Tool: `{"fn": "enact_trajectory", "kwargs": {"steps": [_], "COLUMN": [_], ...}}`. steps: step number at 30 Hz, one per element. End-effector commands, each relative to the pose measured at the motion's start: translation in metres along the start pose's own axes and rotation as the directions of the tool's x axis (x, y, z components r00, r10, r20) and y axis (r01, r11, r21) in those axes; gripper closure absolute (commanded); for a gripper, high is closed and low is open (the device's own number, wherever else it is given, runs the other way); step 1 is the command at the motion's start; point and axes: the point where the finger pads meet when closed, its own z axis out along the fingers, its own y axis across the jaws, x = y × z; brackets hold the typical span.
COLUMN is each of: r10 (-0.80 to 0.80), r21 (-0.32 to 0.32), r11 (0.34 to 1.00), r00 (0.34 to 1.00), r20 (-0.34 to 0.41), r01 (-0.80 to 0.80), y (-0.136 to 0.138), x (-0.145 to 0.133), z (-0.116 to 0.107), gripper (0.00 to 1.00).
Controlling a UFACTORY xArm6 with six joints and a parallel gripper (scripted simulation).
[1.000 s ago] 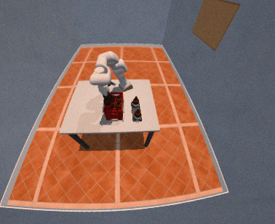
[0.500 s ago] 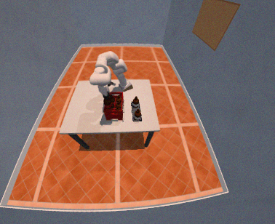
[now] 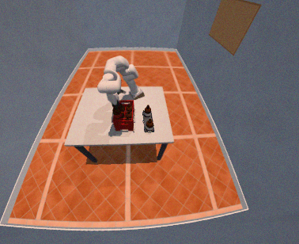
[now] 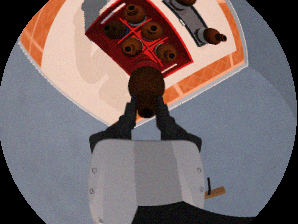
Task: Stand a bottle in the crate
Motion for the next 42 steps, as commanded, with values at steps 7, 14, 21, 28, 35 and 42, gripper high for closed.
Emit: {"fn": "enact_trajectory", "kwargs": {"steps": [7,14,21,28,35,42], "r10": [0.001,0.001,0.001,0.001,0.001,0.001], "r21": [-0.003,-0.003,-0.003,-0.003,-0.003,-0.003], "r11": [1.0,1.0,1.0,1.0,1.0,1.0], "r00": [1.0,1.0,1.0,1.0,1.0,1.0], "r20": [0.003,0.003,0.003,0.003,0.003,0.003], "r01": [-0.001,-0.001,-0.001,-0.001,-0.001,-0.001], "y": [0.0,0.0,0.0,0.0,0.0,0.0], "x": [0.0,0.0,0.0,0.0,-0.001,-0.001], "z": [0.007,0.014,0.021,0.028,0.032,0.034], "gripper": [1.0,1.0,1.0,1.0,1.0,1.0]}}
